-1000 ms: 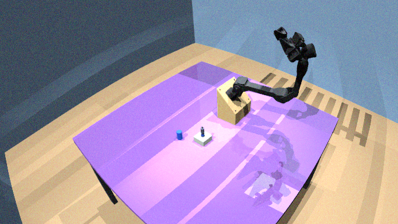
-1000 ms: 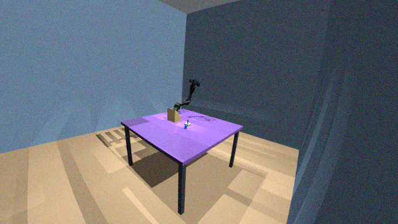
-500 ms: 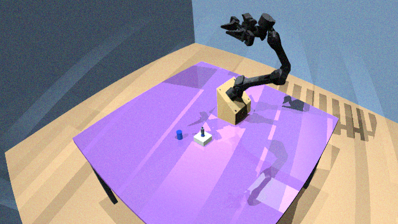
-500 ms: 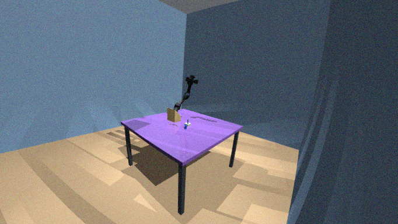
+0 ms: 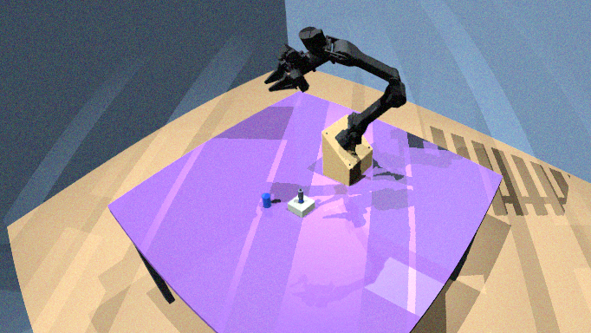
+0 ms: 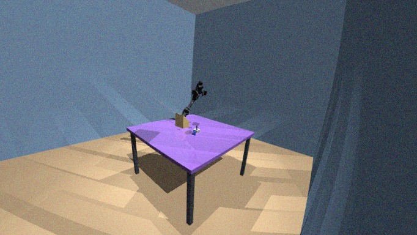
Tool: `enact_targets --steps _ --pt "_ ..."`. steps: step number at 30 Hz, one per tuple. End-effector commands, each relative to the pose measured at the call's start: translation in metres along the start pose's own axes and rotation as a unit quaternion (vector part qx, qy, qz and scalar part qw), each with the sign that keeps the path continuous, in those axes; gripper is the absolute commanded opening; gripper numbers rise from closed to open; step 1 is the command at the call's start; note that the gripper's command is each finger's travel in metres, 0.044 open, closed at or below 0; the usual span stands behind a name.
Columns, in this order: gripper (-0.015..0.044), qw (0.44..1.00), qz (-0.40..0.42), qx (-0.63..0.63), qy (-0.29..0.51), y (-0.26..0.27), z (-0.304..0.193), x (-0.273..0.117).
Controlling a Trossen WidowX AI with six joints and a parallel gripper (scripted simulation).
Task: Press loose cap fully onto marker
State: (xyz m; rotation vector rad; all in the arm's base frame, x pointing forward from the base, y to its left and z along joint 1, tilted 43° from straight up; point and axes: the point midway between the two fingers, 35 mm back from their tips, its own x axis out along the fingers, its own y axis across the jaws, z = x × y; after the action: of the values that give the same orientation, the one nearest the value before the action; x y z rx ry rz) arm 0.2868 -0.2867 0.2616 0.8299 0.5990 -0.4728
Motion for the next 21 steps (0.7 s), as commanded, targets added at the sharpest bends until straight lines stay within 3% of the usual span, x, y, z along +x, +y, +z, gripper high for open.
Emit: enact_targets --steps 1,13,21 --pt "0.0252 0.997 0.004 0.003 0.083 -0.014 -0.033 0.049" --pt "0.0252 0.946 0.011 0.024 0.322 -0.036 -0.156 0.164" --pt "0.0252 0.871 0.002 0.043 0.489 -0.052 -0.27 0.209"
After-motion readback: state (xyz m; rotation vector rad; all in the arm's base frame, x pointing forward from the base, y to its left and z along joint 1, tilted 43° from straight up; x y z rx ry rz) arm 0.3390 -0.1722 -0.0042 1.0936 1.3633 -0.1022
